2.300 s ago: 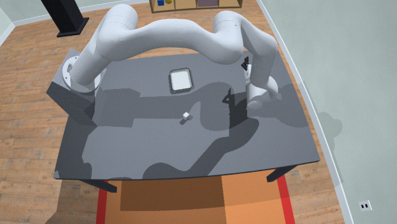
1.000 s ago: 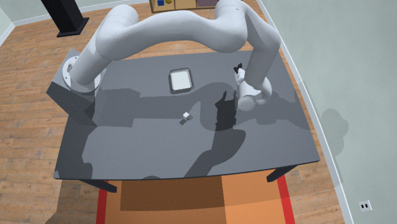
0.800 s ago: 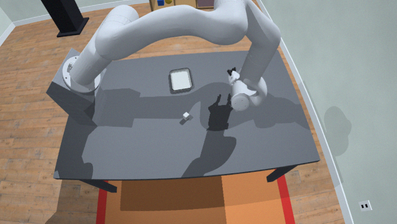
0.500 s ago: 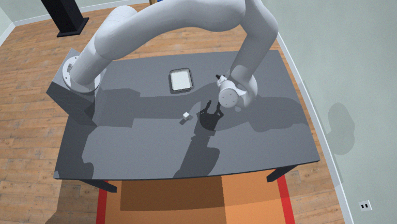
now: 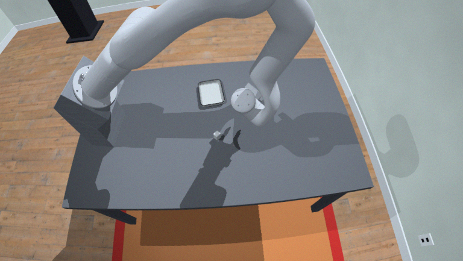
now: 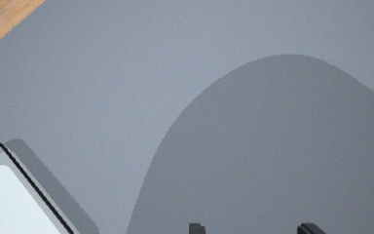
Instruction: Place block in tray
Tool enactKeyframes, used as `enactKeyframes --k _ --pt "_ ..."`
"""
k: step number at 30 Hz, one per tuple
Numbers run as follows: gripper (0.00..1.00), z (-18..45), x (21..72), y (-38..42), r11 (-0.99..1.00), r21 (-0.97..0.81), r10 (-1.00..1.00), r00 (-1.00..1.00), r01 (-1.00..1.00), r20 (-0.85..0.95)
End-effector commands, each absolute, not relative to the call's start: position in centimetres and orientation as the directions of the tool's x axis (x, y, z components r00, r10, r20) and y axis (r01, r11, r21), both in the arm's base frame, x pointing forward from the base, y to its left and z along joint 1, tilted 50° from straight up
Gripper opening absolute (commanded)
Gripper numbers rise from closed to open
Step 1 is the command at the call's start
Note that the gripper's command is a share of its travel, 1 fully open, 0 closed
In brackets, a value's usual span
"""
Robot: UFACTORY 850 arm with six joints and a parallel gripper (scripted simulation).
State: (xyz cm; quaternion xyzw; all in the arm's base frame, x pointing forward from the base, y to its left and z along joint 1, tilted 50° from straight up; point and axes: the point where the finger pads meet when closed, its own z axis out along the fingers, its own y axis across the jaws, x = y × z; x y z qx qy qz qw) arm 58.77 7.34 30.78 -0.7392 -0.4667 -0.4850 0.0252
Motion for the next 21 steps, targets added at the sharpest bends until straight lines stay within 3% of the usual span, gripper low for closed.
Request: enactKeyframes --k 1,21 --pt "0.50 28.7 57.3 5.0 -0.606 0.462 0.702 0.161 0.647 0.694" --pt "0.50 23.9 54.0 0.1 -0.654 0.528 0.742 0.323 0.542 0.587"
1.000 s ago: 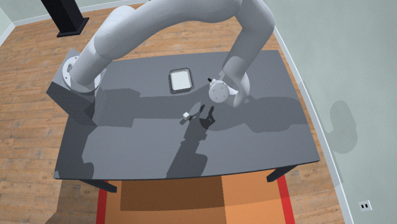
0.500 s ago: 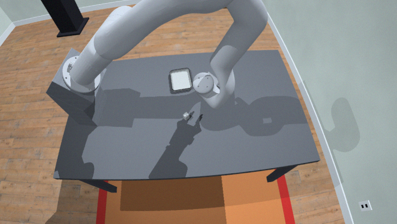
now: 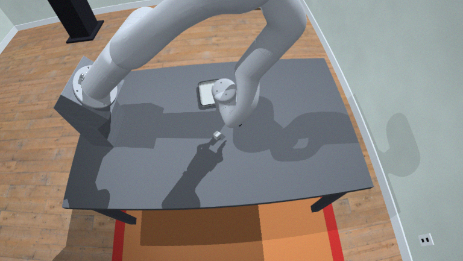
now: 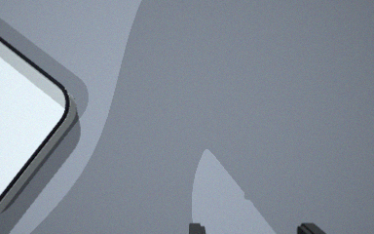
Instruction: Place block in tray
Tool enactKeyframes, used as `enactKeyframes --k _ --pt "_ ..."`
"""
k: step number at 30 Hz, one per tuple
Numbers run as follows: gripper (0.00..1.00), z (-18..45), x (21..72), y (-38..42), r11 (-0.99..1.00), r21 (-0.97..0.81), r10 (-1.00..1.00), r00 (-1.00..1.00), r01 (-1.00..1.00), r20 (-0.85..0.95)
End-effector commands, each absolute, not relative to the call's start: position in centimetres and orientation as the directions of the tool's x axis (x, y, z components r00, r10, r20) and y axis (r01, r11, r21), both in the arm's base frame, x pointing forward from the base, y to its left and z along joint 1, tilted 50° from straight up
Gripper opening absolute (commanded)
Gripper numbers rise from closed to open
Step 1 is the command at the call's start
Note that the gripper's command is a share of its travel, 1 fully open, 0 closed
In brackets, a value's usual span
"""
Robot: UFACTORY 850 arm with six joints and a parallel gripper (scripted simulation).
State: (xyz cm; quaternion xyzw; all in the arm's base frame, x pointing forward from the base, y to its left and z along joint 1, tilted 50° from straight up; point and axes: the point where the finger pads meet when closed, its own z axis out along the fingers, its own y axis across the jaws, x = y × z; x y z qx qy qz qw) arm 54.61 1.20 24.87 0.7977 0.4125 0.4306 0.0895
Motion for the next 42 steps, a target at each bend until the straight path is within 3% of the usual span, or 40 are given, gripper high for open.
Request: enactKeyframes --k 1,17,42 --pt "0.50 23.9 54.0 0.1 -0.654 0.528 0.742 0.323 0.542 0.587" --pt "0.50 20.3 51.4 -3.5 -0.668 0.581 0.743 0.446 0.465 0.499" --pt "0.47 20.1 51.3 -3.6 -0.668 0.583 0.743 0.450 0.462 0.495"
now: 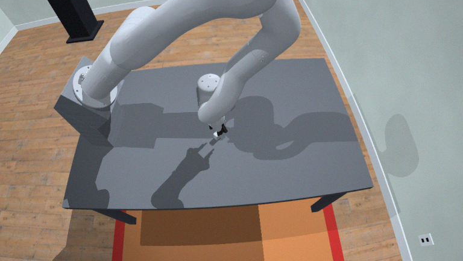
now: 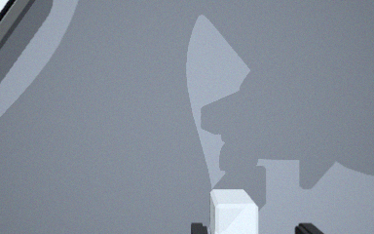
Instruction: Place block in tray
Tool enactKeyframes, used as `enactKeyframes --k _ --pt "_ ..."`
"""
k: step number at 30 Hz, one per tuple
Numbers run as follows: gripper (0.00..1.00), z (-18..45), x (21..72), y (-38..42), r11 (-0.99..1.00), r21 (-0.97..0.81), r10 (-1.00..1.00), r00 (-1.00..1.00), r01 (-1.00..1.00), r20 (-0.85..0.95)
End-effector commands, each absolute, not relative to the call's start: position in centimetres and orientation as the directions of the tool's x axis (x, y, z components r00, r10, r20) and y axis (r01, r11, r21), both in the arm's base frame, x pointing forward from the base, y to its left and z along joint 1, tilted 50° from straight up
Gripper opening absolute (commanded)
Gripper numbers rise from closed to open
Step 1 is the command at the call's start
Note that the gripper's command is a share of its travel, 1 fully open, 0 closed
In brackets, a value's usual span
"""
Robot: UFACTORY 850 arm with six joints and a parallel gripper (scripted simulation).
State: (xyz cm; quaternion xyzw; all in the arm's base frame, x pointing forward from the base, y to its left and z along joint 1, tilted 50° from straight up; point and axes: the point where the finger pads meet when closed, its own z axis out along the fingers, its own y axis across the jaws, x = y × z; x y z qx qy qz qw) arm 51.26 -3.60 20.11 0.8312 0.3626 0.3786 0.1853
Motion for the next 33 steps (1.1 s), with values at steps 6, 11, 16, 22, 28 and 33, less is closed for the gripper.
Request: enactKeyframes --k 6,11,16,22,28,33 --pt "0.47 20.1 51.3 -3.6 -0.668 0.583 0.743 0.450 0.462 0.495" --pt "0.47 20.1 51.3 -3.6 -0.668 0.583 0.743 0.450 0.462 0.495" --pt "0.47 20.0 51.4 -3.6 -0.669 0.583 0.743 0.450 0.462 0.496" --pt "0.47 19.8 51.6 -3.6 -0.669 0.582 0.742 0.449 0.462 0.497" --pt "0.47 19.3 52.2 -3.6 -0.669 0.582 0.742 0.449 0.462 0.497" --pt "0.47 18.9 52.7 -3.6 -0.669 0.582 0.742 0.449 0.462 0.497"
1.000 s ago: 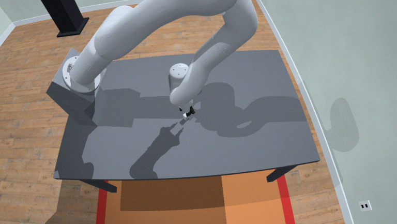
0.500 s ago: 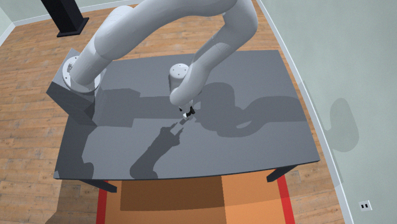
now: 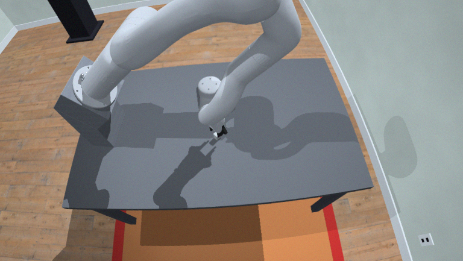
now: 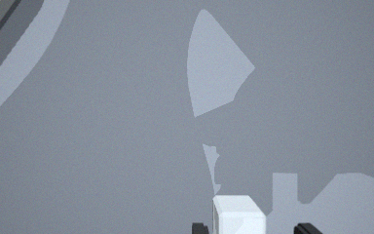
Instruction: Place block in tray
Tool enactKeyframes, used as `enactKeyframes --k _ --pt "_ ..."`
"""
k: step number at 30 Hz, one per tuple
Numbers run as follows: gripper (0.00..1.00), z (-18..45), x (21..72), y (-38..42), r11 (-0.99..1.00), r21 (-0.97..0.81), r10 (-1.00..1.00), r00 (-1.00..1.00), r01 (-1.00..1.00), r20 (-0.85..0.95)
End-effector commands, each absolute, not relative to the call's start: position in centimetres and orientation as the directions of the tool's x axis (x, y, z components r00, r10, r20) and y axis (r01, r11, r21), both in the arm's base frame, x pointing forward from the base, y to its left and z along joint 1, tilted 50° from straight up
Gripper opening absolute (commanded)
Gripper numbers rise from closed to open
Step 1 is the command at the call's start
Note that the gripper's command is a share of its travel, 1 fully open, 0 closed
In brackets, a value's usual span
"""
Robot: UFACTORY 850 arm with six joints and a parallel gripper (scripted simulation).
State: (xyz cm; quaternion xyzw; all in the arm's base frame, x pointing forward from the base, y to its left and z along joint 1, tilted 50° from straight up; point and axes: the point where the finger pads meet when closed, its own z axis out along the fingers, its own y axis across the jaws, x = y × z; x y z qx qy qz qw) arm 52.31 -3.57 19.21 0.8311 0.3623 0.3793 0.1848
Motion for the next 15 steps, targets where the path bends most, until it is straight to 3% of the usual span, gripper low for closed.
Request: enactKeyframes --k 1,15 --pt "0.47 18.83 52.79 -3.56 -0.669 0.582 0.742 0.449 0.462 0.497" --pt "0.47 18.47 53.21 -3.55 -0.669 0.582 0.742 0.449 0.462 0.497"
